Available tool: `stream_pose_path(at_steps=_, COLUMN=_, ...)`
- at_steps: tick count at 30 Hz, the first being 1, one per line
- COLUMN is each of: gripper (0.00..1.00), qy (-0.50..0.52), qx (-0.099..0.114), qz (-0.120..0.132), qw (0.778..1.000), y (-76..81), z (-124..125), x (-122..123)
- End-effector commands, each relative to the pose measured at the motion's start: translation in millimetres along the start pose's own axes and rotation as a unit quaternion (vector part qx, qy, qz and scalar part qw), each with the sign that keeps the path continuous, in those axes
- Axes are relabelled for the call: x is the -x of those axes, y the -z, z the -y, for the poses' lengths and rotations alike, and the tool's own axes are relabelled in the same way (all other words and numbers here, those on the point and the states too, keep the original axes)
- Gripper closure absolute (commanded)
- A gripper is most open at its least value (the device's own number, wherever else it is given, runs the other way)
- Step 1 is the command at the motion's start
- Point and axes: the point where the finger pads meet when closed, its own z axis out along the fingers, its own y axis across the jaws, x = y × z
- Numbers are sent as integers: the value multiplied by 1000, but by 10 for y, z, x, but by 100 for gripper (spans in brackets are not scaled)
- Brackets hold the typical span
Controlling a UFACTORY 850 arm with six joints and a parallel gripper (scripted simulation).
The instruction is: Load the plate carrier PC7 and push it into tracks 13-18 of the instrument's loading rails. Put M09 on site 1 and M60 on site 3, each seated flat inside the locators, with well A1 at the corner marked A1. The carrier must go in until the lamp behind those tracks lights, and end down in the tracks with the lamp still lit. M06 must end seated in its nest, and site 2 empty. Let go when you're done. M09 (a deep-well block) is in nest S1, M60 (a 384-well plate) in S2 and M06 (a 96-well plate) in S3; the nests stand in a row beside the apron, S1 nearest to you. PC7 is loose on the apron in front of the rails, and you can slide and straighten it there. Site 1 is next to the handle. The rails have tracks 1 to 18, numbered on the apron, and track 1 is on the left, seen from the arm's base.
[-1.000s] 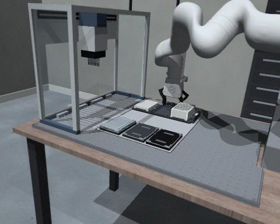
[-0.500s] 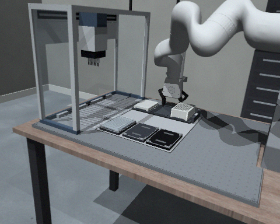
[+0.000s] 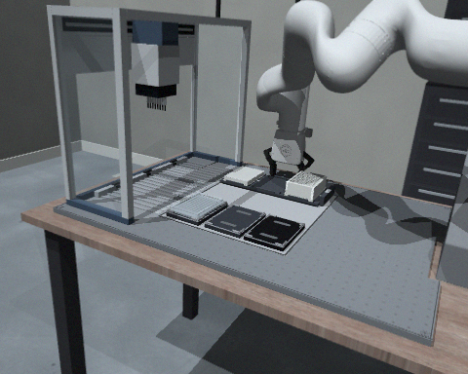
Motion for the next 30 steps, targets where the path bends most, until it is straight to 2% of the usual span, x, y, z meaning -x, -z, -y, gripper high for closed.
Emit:
stream_pose_path(at_steps=1, gripper=0, qy=0, qx=-1, qz=0, qw=1000, y=13, z=11, x=24)
stream_pose_path(at_steps=30, gripper=0, qy=0, qx=-1, qz=0, qw=1000, y=13, z=11, x=149)
